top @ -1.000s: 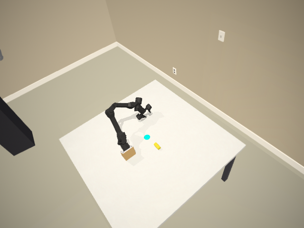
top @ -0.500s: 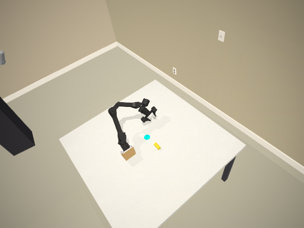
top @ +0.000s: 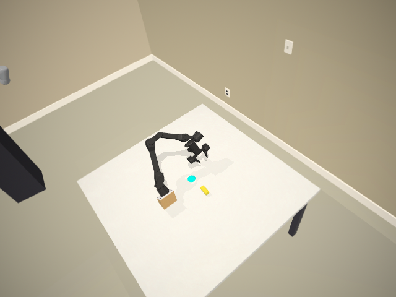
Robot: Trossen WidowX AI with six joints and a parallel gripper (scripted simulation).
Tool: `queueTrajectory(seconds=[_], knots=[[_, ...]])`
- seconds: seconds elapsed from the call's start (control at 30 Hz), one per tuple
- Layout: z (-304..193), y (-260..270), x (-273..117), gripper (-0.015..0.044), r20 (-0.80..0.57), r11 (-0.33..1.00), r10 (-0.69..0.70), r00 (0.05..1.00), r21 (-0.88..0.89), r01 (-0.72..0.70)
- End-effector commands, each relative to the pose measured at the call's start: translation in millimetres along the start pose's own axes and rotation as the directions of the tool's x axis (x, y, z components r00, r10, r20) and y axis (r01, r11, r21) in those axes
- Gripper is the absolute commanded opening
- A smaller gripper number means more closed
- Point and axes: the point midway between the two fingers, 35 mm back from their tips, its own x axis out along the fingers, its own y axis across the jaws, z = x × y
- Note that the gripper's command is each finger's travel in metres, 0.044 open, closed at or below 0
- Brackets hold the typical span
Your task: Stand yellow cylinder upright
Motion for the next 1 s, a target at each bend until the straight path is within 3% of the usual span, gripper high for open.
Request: queueTrajectory(seconds=[0.0,0.97], knots=[[-23,3,1,0.0309,-0.008,0.999,0.041,0.999,-0.011,-0.041],[-141,51,-14,0.0309,0.081,0.966,0.254,0.964,-0.068,-0.249]])
